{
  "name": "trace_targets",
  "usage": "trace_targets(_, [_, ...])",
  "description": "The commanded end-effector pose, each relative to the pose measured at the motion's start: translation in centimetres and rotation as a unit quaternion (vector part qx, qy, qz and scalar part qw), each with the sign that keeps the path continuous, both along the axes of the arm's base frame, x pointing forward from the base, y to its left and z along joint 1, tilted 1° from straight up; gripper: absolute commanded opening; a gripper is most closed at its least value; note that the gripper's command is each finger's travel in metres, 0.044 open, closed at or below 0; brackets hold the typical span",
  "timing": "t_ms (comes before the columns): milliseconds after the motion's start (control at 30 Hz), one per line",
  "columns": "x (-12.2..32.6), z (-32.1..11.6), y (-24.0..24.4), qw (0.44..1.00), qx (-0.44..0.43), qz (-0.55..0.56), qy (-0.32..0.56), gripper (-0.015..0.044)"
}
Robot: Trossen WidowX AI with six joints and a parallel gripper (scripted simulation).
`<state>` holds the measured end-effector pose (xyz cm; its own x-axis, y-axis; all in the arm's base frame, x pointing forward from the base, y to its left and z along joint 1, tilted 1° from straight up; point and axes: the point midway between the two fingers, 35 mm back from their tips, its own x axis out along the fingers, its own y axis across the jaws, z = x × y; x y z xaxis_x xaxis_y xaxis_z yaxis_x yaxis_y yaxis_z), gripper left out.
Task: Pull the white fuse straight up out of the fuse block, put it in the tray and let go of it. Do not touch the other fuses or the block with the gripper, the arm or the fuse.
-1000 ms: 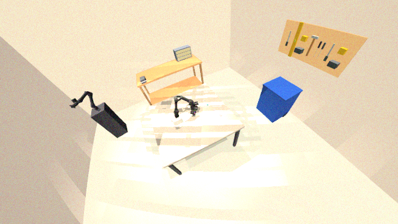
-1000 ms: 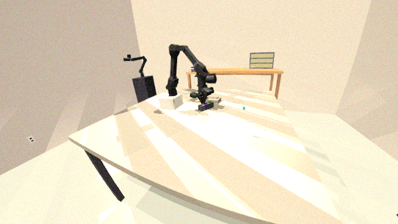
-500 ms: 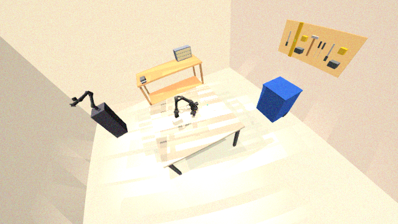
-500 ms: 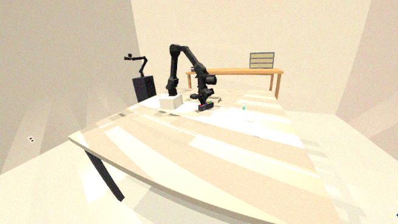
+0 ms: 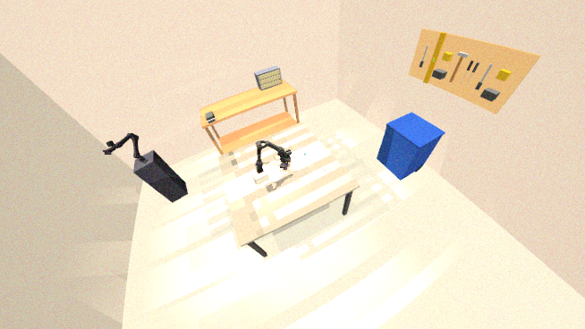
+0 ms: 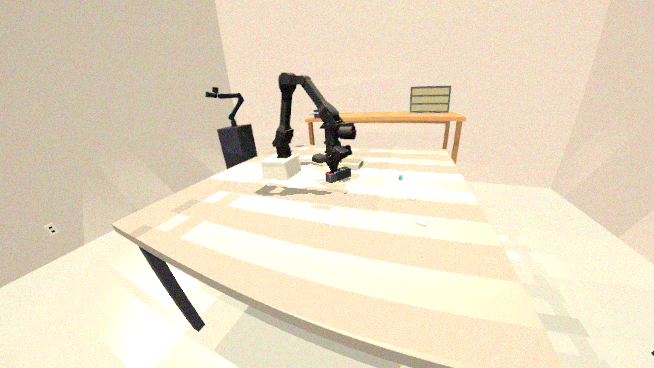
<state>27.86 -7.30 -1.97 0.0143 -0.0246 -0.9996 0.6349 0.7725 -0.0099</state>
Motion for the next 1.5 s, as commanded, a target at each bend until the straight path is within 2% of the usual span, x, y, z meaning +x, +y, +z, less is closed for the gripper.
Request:
trace_targets(0, [0.0,0.1,0.0,1.000,0.000,0.000,0.000,0.0000])
trace_targets(1467, [0.1,2.2,0.0,1.000,0.001,0.001,-0.001,0.0000])
